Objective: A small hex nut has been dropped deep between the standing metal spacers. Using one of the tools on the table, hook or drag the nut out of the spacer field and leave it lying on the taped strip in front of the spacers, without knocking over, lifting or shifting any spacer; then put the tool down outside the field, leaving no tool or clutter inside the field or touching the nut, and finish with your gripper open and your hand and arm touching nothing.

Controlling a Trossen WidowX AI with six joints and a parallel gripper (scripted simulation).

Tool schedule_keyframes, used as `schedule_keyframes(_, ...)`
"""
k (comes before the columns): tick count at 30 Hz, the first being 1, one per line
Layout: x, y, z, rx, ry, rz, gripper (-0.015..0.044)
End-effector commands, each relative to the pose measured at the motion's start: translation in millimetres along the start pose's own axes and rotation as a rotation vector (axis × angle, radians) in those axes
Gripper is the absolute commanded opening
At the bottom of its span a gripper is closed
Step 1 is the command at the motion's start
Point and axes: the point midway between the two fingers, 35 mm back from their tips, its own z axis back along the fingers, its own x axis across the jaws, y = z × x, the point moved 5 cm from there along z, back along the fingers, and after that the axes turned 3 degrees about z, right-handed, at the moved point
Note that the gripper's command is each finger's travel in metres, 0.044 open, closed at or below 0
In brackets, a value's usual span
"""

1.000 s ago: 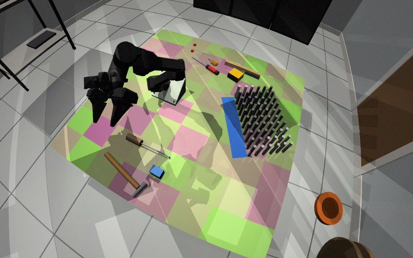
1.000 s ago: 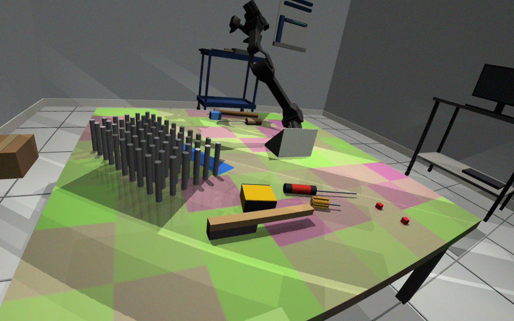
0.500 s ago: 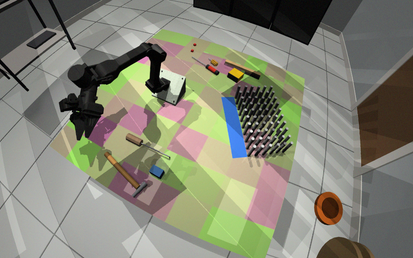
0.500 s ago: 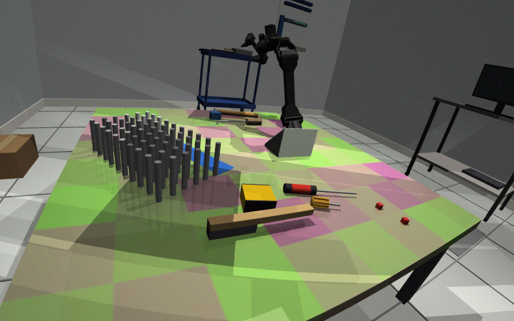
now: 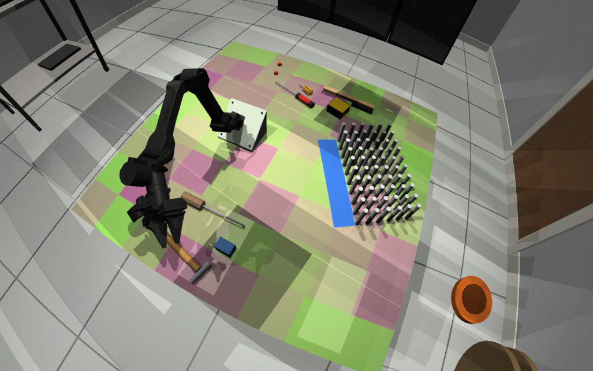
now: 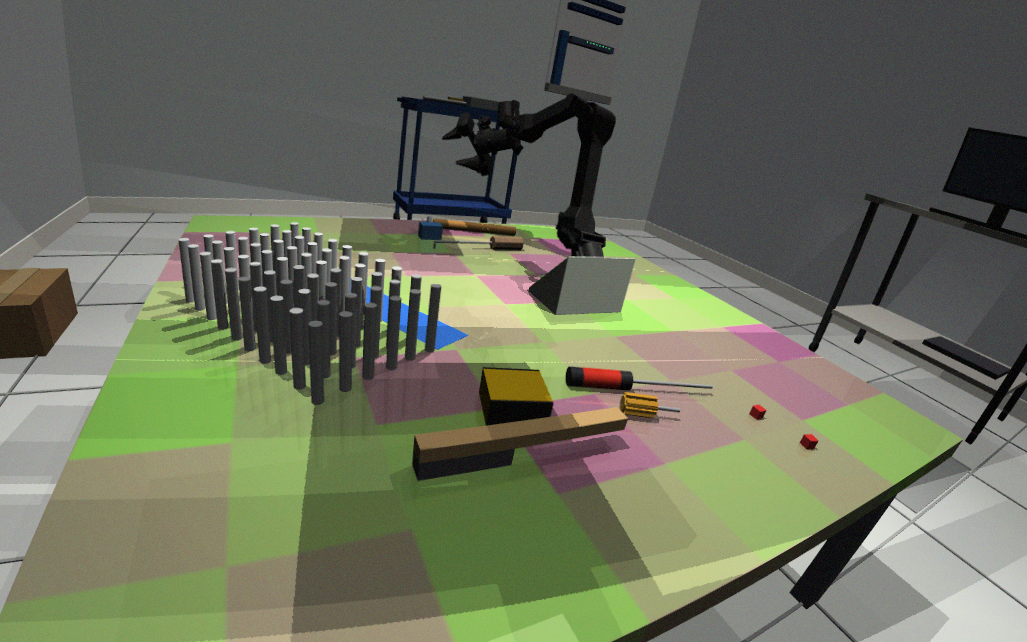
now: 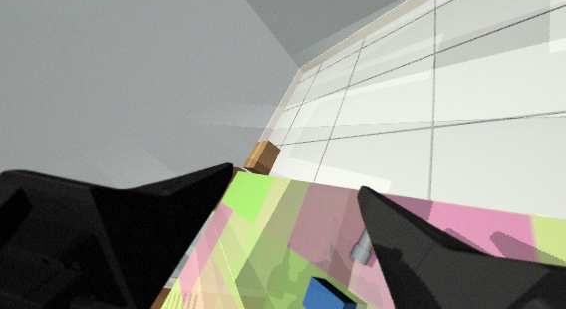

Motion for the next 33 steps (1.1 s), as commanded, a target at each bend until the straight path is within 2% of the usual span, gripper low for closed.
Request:
schedule_keyframes(1, 12.3, 53.1, -31.8, 0.1, -0.065, 0.007, 0.044)
schedule_keyframes(9, 61.6, 159.9, -63.0, 0.284, -0.187, 0.066, 0.044)
schedule_keyframes(17, 124.1, 263.5, -52.9, 0.444, -0.31, 0.183, 0.044)
schedule_keyframes(25, 184.8, 355.8, 0.3, 0.575, -0.461, 0.363, 0.044)
schedule_keyframes(33, 226.0, 430.2, 90.2, 0.657, -0.648, 0.609, 0.044)
